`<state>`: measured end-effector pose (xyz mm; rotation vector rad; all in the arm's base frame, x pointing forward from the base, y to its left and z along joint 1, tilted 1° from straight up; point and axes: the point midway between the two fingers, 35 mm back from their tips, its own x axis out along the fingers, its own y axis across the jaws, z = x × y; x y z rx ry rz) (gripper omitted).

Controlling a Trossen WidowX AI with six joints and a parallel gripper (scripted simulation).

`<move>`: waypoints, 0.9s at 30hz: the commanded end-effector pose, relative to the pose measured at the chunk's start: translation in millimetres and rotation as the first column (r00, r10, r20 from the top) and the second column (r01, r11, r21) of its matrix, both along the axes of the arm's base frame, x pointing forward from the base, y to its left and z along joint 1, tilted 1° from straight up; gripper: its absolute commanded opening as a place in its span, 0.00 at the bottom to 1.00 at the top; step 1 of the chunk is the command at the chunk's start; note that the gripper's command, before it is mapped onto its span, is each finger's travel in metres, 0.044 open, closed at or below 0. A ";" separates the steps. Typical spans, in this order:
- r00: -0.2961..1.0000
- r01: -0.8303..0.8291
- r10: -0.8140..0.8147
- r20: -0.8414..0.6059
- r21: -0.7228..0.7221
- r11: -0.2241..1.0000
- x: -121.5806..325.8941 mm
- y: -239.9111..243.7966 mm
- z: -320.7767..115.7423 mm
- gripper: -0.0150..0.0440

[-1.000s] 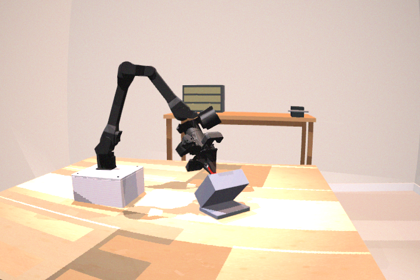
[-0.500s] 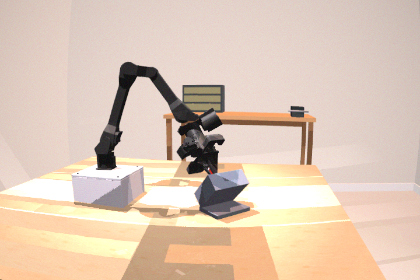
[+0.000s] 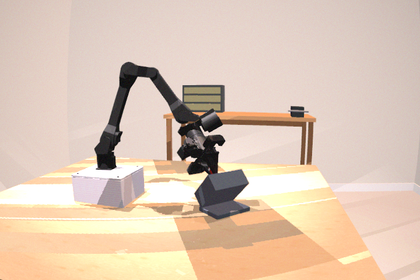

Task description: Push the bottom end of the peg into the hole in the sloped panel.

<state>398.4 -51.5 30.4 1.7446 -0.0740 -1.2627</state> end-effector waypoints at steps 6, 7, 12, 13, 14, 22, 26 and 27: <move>1.000 0.000 0.000 0.000 0.000 1.000 -0.1 0.0 0.1 0.48; 1.000 0.000 0.000 0.000 0.000 1.000 -0.1 0.0 0.1 0.52; 1.000 0.000 0.000 0.000 0.000 1.000 -0.1 0.0 0.1 0.74; 1.000 0.000 0.000 0.000 0.000 1.000 -0.1 0.0 0.1 0.79; 1.000 0.000 0.000 0.000 0.000 1.000 -0.2 0.2 0.3 0.83; 1.000 -0.001 0.001 -0.001 0.002 1.000 -4.4 7.0 8.3 1.00; 1.000 -0.001 0.001 -0.002 0.003 1.000 -7.2 11.5 13.5 1.00; 1.000 -0.001 0.001 -0.002 0.003 1.000 -8.0 12.6 14.8 1.00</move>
